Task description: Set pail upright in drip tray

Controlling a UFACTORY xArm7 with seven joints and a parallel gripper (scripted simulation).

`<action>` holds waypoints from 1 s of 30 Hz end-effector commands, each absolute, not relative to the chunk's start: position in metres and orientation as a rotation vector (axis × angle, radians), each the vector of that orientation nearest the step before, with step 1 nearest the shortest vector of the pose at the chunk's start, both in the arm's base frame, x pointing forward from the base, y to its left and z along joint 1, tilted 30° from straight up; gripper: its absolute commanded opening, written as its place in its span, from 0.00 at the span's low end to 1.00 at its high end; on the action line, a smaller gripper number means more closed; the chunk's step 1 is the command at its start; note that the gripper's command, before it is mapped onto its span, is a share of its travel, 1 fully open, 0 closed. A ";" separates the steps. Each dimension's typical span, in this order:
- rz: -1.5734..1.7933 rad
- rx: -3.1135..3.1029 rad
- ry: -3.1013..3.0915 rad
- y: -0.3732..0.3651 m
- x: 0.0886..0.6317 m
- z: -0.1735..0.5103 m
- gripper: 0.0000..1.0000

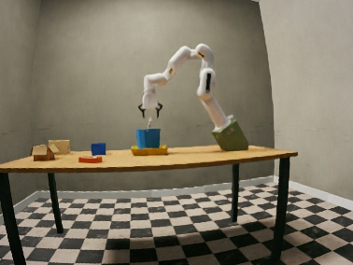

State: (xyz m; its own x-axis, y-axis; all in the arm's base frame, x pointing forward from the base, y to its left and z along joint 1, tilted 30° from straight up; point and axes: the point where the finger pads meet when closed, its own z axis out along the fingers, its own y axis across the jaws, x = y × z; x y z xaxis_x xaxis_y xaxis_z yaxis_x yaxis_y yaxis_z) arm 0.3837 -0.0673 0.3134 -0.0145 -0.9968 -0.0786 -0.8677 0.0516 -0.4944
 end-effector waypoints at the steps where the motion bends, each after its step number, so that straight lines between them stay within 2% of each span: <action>1: -0.438 -1.866 1.933 -0.068 0.379 0.324 1.00; 30: -0.438 -1.866 1.933 -0.071 0.356 0.364 1.00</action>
